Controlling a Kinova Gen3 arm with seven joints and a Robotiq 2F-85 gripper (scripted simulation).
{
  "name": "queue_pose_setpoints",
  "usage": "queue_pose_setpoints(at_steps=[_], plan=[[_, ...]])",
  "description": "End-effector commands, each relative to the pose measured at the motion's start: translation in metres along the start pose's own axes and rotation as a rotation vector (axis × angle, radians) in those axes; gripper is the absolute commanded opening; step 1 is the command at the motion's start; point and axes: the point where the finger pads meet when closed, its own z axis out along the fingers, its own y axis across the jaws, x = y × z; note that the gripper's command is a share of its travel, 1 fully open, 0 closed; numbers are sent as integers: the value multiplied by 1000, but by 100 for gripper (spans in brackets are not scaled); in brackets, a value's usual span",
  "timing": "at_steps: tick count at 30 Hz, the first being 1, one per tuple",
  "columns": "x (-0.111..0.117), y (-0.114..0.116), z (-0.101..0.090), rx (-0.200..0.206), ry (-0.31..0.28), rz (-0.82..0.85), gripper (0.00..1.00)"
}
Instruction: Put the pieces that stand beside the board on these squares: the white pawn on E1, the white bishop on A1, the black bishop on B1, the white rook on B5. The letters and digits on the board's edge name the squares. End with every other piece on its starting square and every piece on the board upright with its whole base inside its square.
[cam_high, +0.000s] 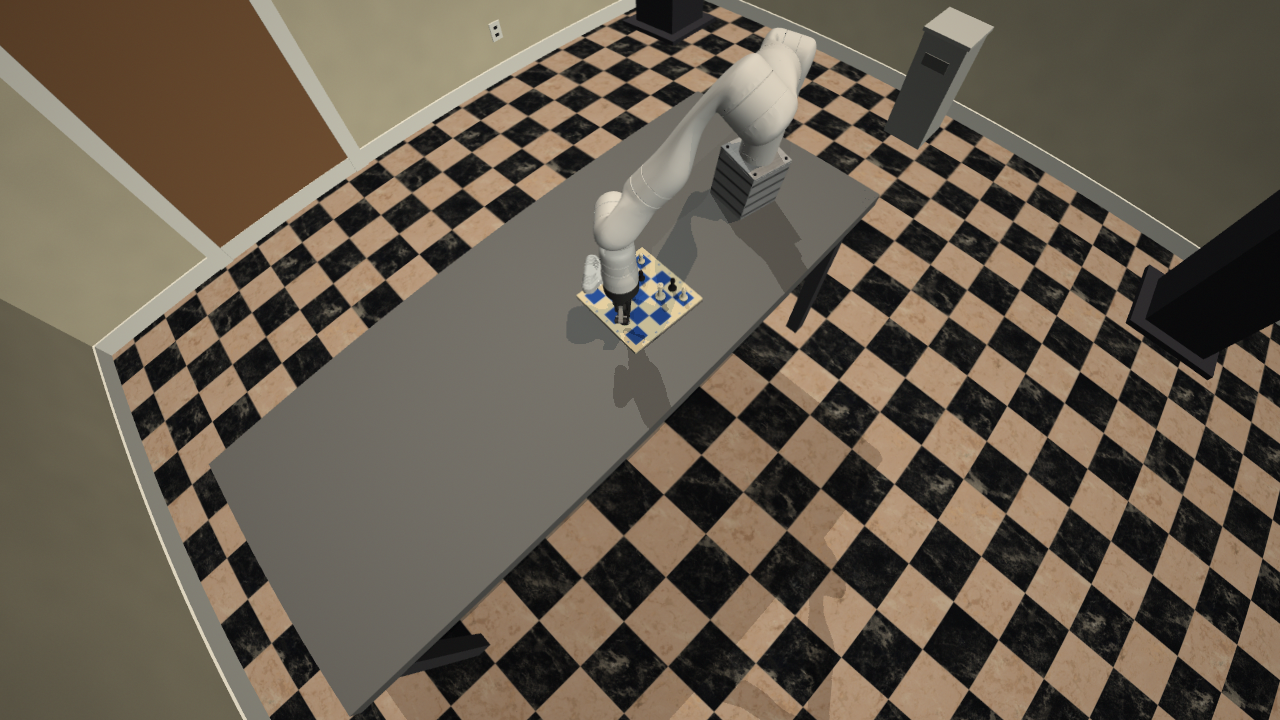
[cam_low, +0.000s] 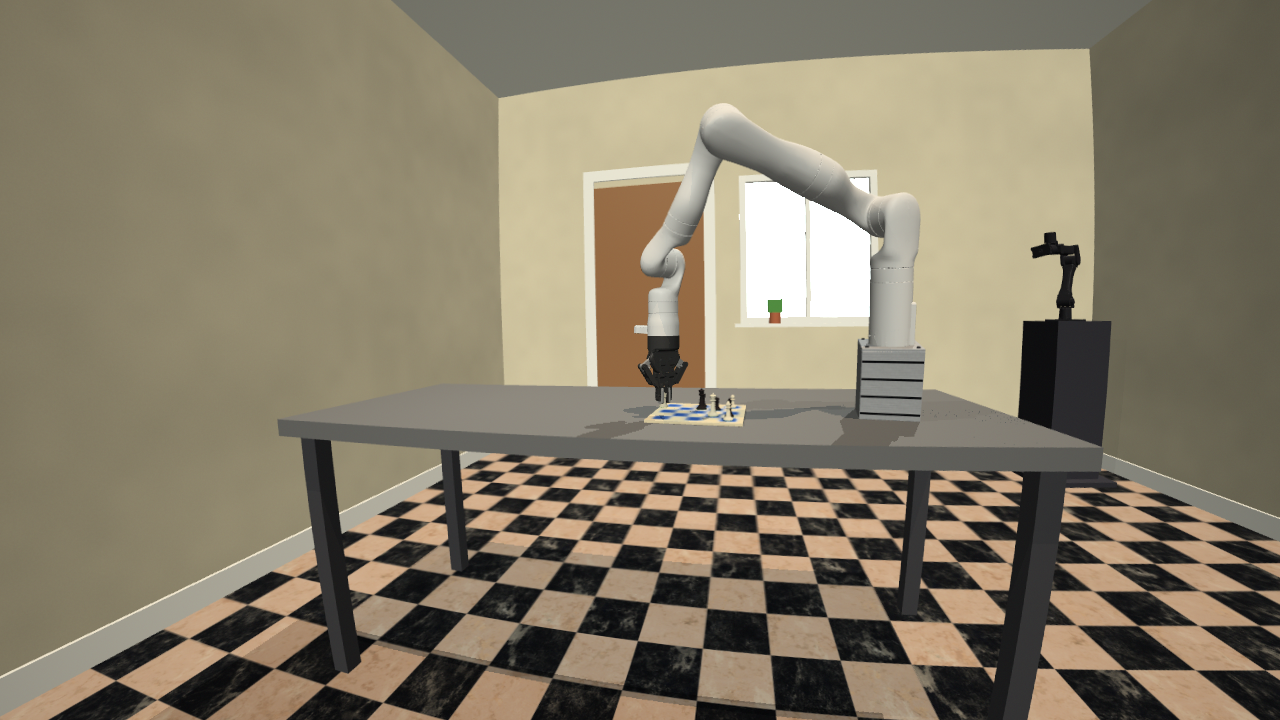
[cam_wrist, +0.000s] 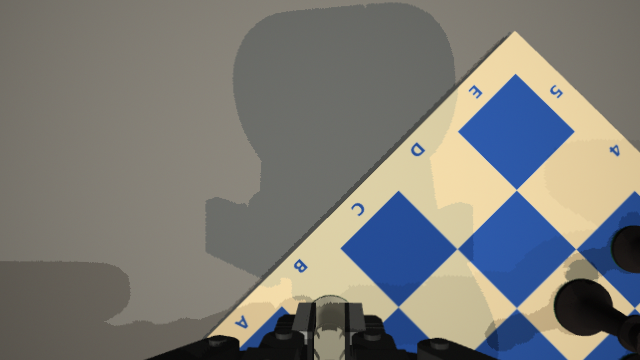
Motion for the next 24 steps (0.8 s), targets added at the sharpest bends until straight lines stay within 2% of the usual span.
queue_pose_setpoints(at_steps=[1, 24], plan=[[1, 3, 9, -7, -2, 2, 0], [1, 3, 14, -7, -2, 2, 0]])
